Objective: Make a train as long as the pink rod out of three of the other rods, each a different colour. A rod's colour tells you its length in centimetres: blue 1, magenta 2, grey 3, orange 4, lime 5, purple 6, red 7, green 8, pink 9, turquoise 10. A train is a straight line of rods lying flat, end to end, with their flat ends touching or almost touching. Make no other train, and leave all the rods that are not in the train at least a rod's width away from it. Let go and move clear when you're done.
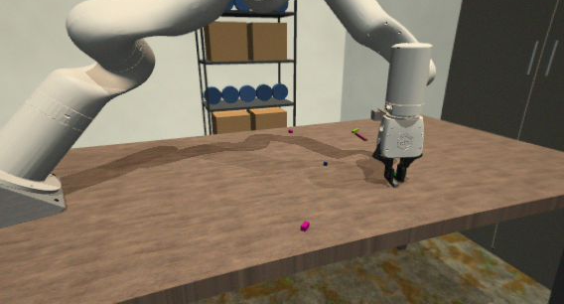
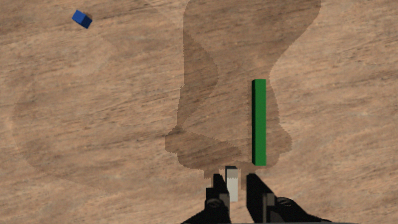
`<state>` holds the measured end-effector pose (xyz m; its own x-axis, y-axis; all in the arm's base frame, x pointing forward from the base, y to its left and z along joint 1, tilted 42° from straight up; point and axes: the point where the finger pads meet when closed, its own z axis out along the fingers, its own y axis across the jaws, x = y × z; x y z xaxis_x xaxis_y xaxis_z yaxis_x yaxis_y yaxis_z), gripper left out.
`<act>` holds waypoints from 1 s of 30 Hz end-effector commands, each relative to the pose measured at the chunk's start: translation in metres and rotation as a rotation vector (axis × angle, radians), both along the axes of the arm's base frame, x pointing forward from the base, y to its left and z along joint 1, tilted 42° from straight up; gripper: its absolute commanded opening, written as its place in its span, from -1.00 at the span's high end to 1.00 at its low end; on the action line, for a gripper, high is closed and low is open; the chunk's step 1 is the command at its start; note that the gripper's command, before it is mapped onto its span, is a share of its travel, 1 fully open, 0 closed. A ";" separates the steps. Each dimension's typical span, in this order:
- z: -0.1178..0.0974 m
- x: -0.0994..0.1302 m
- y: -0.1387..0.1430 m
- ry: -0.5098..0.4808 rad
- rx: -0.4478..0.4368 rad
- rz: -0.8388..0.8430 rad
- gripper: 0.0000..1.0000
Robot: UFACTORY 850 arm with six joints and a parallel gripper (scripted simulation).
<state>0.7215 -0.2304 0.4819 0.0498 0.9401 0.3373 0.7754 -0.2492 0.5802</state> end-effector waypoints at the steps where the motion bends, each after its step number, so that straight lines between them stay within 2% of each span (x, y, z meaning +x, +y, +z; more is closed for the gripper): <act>1: 0.001 0.000 0.000 -0.002 -0.001 0.000 0.51; 30: -0.004 0.004 0.001 -0.002 -0.001 0.000 0.51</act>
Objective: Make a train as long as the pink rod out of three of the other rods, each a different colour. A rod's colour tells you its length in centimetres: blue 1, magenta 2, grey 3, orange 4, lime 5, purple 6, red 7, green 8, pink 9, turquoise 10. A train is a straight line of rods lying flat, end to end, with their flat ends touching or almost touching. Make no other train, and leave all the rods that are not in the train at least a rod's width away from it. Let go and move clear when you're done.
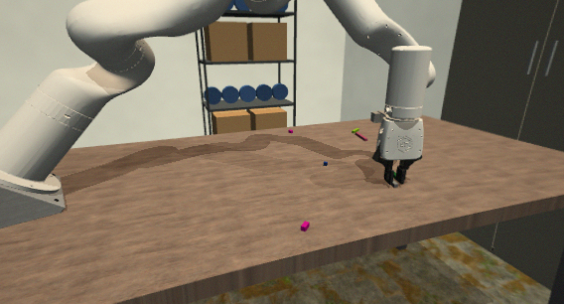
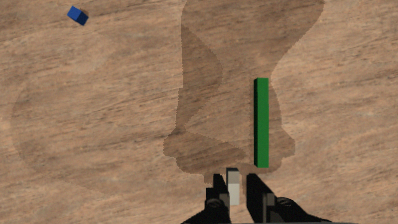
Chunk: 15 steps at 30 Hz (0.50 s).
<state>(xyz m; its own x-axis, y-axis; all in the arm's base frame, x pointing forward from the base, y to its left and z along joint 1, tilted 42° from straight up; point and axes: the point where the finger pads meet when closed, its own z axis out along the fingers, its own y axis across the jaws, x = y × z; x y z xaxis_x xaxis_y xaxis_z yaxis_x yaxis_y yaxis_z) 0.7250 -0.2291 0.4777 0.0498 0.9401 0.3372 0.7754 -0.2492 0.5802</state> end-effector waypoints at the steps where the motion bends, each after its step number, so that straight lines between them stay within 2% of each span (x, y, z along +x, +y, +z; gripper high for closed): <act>1: 0.000 0.001 0.000 -0.002 -0.001 0.000 0.51; 15: -0.005 0.005 0.002 -0.002 -0.001 0.000 0.51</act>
